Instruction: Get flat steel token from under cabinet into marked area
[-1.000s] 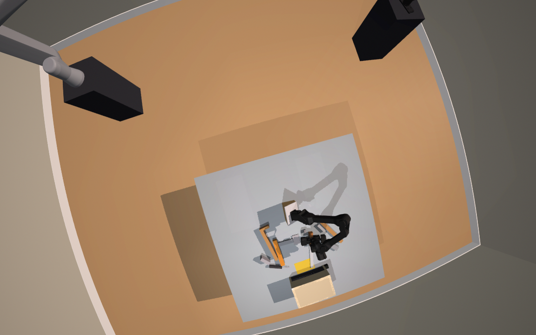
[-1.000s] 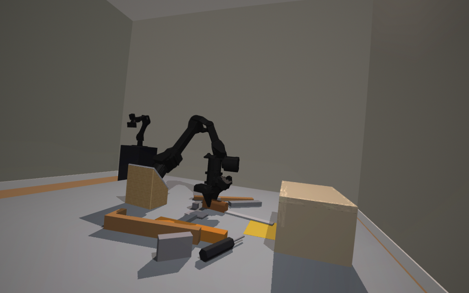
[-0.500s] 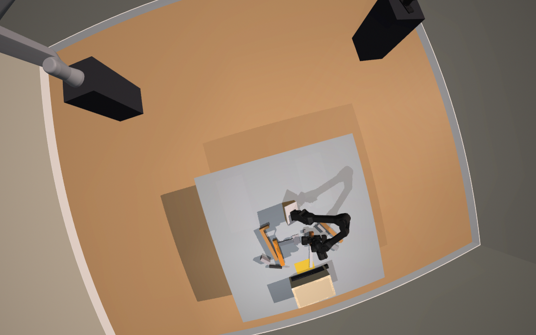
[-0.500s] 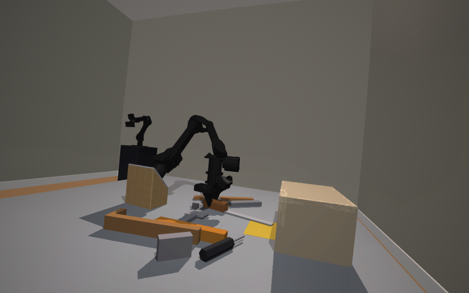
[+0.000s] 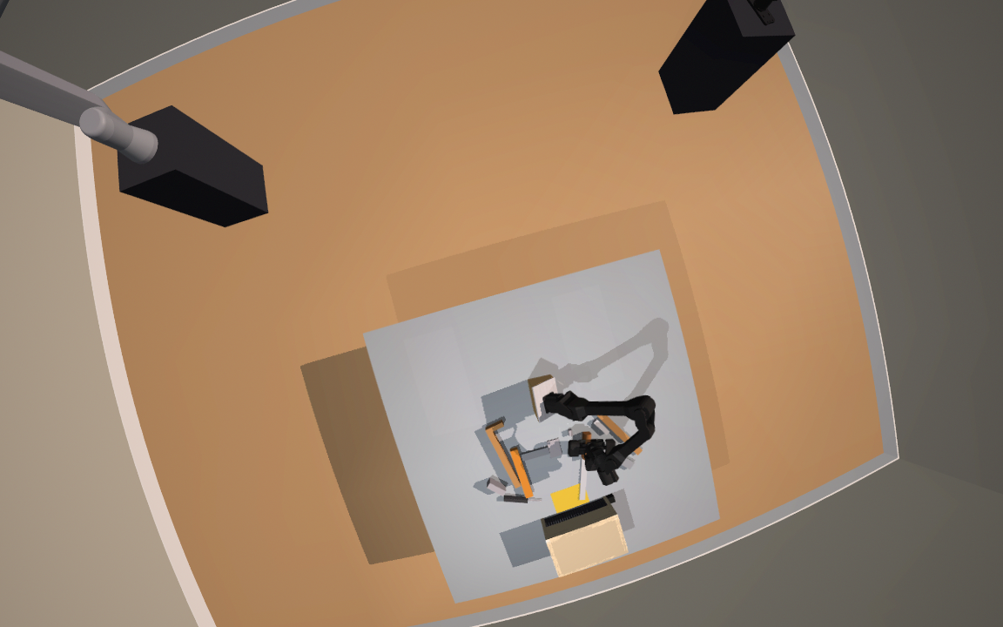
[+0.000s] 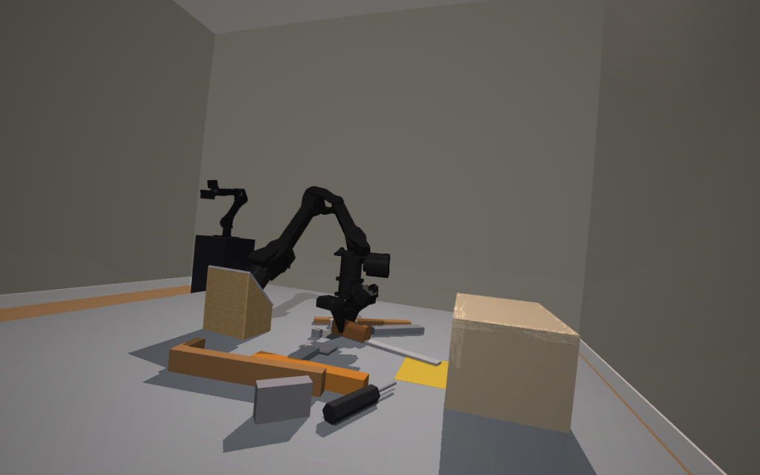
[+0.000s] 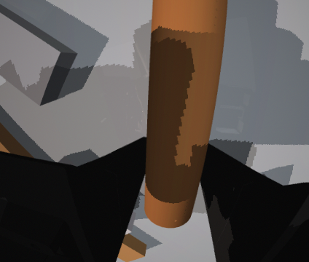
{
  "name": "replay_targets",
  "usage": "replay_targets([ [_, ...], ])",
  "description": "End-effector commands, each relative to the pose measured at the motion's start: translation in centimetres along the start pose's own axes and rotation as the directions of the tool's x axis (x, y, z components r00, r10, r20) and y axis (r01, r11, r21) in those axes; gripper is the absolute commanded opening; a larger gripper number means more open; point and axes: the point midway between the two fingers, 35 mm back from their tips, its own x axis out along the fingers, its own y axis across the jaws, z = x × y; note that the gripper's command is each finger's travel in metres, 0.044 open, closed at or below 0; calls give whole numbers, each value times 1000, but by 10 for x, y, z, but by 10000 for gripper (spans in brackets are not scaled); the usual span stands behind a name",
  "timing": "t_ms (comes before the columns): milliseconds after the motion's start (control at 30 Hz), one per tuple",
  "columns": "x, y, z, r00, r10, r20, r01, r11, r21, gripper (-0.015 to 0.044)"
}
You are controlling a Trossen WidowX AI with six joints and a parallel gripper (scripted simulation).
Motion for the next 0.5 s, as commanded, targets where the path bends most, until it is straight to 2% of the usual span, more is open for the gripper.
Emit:
replay_targets([
  [0,-1,7,-1,1000,2,2,-2,1000,1,0],
  [433,-2,20,-5,1000,3,1,-3,1000,12,0],
  [467,-1,18,-5,1000,0,0,0,1000,15,26],
])
